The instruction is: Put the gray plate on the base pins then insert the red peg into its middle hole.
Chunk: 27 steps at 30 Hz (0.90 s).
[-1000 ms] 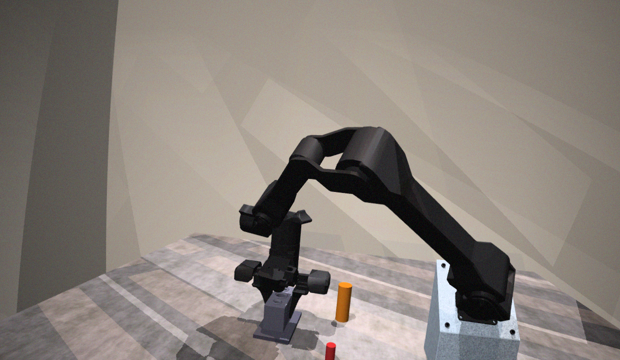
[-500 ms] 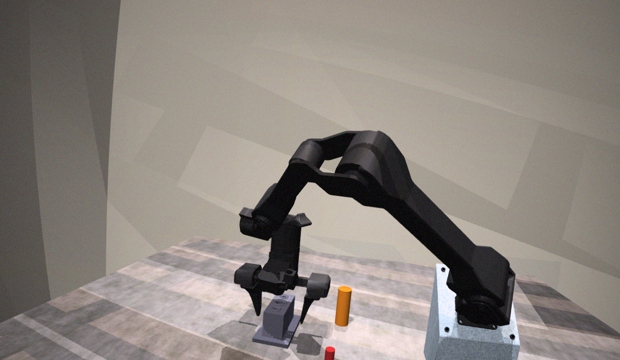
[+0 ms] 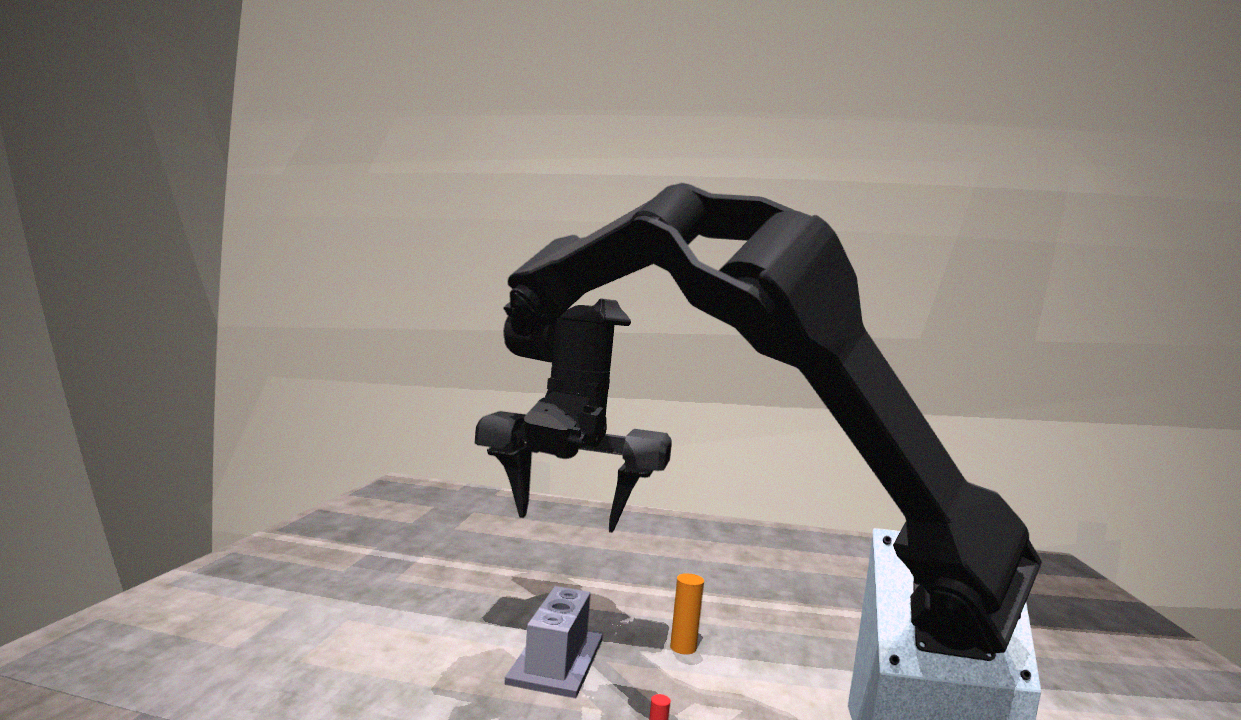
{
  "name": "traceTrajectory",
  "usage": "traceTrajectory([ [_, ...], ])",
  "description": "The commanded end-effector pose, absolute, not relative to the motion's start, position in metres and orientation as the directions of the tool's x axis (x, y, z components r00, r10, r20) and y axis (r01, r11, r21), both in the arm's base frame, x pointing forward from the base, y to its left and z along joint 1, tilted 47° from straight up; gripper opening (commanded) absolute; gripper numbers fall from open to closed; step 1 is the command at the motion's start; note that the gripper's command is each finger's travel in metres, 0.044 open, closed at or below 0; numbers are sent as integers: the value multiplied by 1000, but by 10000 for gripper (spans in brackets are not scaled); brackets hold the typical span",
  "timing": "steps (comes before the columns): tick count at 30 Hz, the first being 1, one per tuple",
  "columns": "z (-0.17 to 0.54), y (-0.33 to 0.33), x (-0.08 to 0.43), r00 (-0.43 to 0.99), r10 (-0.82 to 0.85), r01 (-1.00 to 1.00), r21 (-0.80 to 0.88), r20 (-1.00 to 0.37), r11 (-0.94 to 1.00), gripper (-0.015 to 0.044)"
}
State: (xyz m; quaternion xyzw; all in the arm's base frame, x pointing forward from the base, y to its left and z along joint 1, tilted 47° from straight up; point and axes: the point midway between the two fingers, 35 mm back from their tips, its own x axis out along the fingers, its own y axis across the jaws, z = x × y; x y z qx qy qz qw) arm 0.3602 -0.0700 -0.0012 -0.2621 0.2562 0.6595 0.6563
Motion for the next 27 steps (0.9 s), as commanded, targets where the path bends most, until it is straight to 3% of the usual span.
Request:
traceTrajectory([
  [1,2,-67,359,-13,729,-999,38,-684,18,440],
  [7,36,-44,344,-13,728,-845,397,-685,358,440],
  [14,71,-17,317,-14,729,-367,682,-685,633,440],
  [21,98,9,284,-16,730,253,704,-683,664,440],
  [27,111,24,262,-17,731,567,596,-682,568,440],
])
